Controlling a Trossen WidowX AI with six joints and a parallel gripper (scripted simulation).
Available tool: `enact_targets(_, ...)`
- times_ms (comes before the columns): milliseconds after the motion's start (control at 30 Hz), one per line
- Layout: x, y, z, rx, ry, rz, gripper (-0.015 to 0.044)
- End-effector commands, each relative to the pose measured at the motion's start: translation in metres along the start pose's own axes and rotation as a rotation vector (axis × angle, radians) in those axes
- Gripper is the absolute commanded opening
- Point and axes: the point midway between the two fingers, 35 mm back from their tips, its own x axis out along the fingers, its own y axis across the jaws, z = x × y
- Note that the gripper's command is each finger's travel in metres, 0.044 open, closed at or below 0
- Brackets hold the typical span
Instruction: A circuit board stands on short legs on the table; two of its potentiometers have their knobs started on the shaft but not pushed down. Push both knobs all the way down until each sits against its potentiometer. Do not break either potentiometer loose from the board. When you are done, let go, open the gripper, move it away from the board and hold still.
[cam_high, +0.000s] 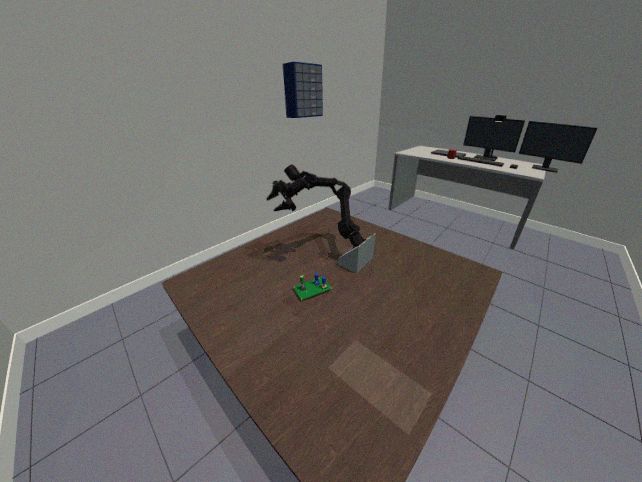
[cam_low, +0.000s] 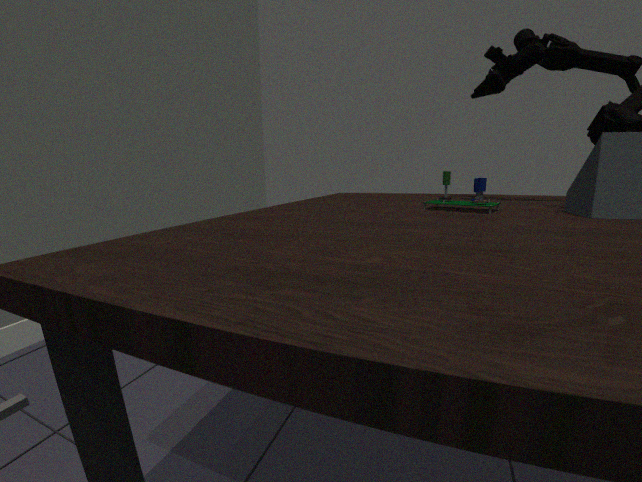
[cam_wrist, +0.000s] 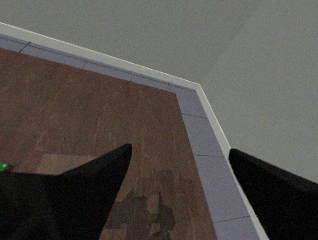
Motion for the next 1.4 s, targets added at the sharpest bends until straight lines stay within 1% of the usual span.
enact_targets(0, 0.001, 0.001, 0.000, -0.001, 0.000, 0.004, 0.0374)
enact_targets(233, 0.020, 0.052, 0.012, -0.056, 0.020, 0.146, 0.0190)
enact_targets(467, 0.037, 0.107, 0.017, -0.234, 0.068, 0.297, 0.0006)
enact_targets(900, 0.047, 0.203, 0.009, -0.575, 0.154, 0.568, 0.0000)
enact_targets(1367, 0.037, 0.290, -0.019, -0.956, 0.244, 0.844, 0.0000)
